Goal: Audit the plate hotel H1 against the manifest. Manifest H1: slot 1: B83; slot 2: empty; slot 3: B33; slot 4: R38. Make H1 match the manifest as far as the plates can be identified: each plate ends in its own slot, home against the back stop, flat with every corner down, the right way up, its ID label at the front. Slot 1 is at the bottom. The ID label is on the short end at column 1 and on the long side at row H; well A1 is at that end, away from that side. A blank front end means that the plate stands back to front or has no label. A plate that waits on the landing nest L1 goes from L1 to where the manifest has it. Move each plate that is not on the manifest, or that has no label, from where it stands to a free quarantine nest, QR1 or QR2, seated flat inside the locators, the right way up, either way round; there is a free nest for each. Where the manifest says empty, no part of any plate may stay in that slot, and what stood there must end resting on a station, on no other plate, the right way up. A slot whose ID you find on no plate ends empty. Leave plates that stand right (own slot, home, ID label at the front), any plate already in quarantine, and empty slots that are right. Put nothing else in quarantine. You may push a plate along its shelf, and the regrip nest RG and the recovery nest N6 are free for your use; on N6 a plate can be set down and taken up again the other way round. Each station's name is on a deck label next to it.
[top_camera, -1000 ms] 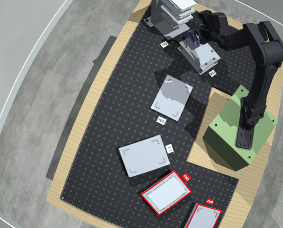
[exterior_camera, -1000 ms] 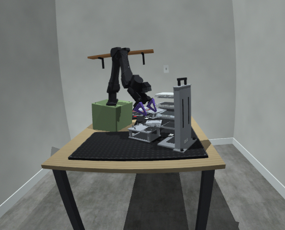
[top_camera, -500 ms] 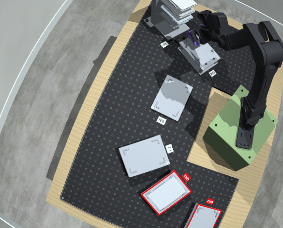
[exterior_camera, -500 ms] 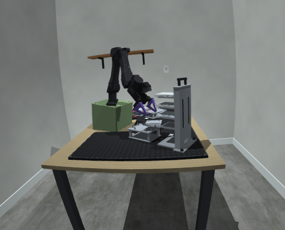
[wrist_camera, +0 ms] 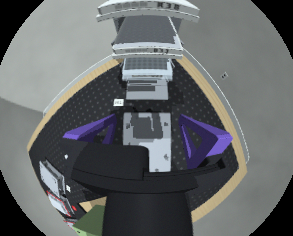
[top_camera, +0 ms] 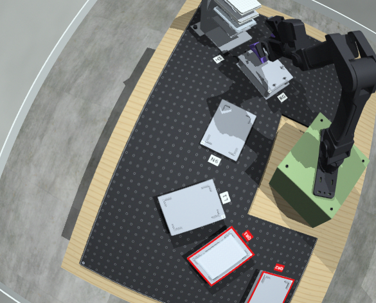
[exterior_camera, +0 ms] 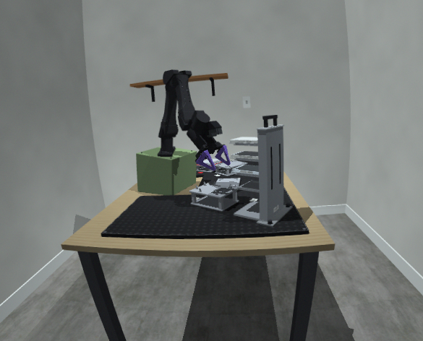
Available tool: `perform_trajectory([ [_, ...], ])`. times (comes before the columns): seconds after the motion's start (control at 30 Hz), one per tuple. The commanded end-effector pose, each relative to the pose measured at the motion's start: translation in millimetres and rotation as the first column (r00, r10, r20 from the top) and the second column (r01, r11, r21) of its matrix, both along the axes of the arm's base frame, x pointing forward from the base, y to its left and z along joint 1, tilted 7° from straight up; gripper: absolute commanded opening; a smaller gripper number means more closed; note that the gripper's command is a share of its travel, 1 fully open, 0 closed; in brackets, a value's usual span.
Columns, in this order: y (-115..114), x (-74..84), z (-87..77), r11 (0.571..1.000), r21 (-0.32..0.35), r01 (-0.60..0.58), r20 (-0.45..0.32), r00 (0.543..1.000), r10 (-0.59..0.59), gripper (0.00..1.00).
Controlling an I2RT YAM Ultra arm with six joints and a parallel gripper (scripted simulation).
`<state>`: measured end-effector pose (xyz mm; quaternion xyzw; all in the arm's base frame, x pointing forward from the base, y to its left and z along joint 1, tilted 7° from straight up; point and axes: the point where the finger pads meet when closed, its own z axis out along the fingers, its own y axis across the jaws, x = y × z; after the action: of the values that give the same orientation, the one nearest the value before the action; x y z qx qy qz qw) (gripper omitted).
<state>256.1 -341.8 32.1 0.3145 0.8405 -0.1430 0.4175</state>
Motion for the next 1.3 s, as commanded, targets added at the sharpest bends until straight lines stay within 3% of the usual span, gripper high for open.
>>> perform_trajectory([
  [0.0,3,-6.9,6.1,1.0,-0.019,-0.001,0.012,1.0,0.001,1.0],
  [0.2,7,-11.8,5.1,1.0,-0.02,-0.001,0.012,1.0,0.001,1.0],
  [0.23,10,-11.3,-8.9,1.0,0.009,-0.004,-0.002,1.0,0.004,1.0],
  [0.3,12,-11.3,-13.9,1.0,0.014,-0.005,-0.003,1.0,0.005,1.0],
  [0.7,13,-8.1,-32.8,1.0,0.013,-0.008,-0.003,1.0,0.008,1.0],
  [0.8,11,-6.6,-26.7,1.0,-0.005,-0.009,0.007,1.0,0.009,1.0],
  [0.83,14,-8.1,-37.0,1.0,0.015,-0.009,-0.004,1.0,0.009,1.0],
  [1.27,14,-5.6,-56.9,1.0,0.017,-0.006,-0.005,1.0,0.006,1.0],
])
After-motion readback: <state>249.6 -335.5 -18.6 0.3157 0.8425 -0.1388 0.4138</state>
